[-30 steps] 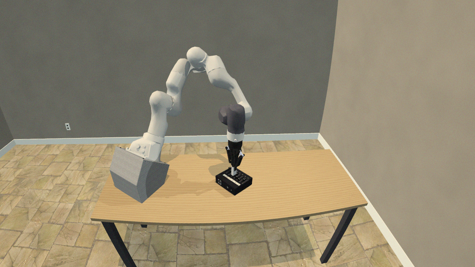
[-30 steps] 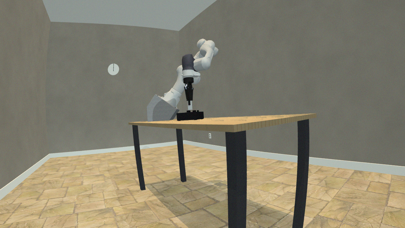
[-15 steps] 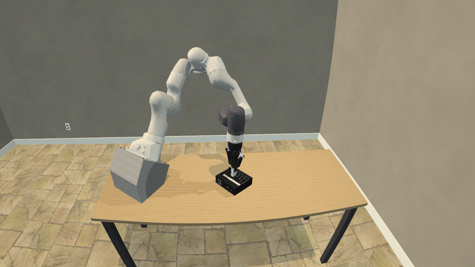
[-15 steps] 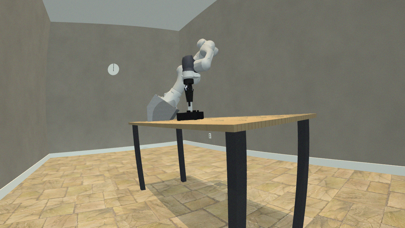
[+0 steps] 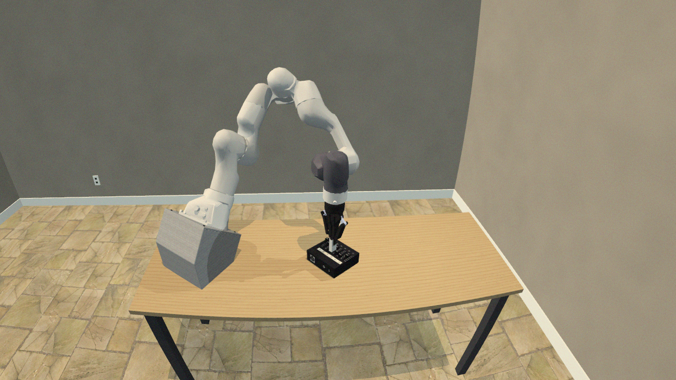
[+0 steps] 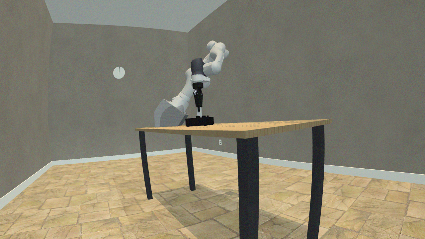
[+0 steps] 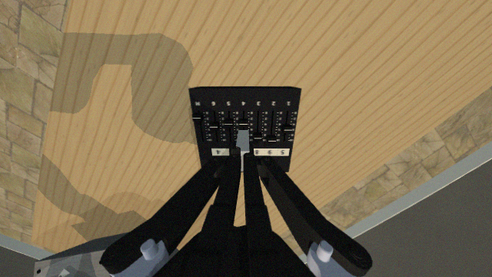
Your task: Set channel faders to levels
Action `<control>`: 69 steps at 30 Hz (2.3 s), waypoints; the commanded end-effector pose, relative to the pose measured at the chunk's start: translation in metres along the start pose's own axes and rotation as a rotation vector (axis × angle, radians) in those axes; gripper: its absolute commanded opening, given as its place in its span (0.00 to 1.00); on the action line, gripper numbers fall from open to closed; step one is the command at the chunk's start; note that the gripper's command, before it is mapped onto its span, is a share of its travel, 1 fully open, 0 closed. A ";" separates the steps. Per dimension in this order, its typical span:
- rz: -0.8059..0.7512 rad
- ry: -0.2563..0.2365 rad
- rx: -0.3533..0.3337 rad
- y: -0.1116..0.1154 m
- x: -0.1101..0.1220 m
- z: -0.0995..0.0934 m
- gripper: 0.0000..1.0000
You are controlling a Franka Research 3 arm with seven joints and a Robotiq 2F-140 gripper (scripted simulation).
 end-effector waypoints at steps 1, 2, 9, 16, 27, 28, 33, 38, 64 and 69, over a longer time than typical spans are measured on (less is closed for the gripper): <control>-0.007 0.002 0.001 -0.002 0.001 0.001 0.00; -0.007 0.002 0.001 -0.002 0.001 0.001 0.00; -0.007 0.002 0.001 -0.002 0.001 0.001 0.00; -0.007 0.002 0.001 -0.004 0.001 0.001 0.00; -0.007 0.002 0.001 -0.009 0.000 0.001 0.00; -0.007 0.002 0.001 -0.009 0.000 0.001 0.00; -0.007 0.002 0.001 -0.011 0.000 0.001 0.00; -0.007 0.002 0.001 -0.014 0.000 0.001 0.00; -0.007 0.002 0.001 -0.021 0.000 0.001 0.00; -0.007 0.002 0.001 -0.021 0.000 0.001 0.00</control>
Point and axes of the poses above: the point where the finger pads meet when closed, its own z axis out along the fingers, its own x axis across the jaws, y = z × x, the point moved 5 cm from there along -z, back along the fingers, and after that the axes turned 2 degrees about z, right-handed, at the moved point
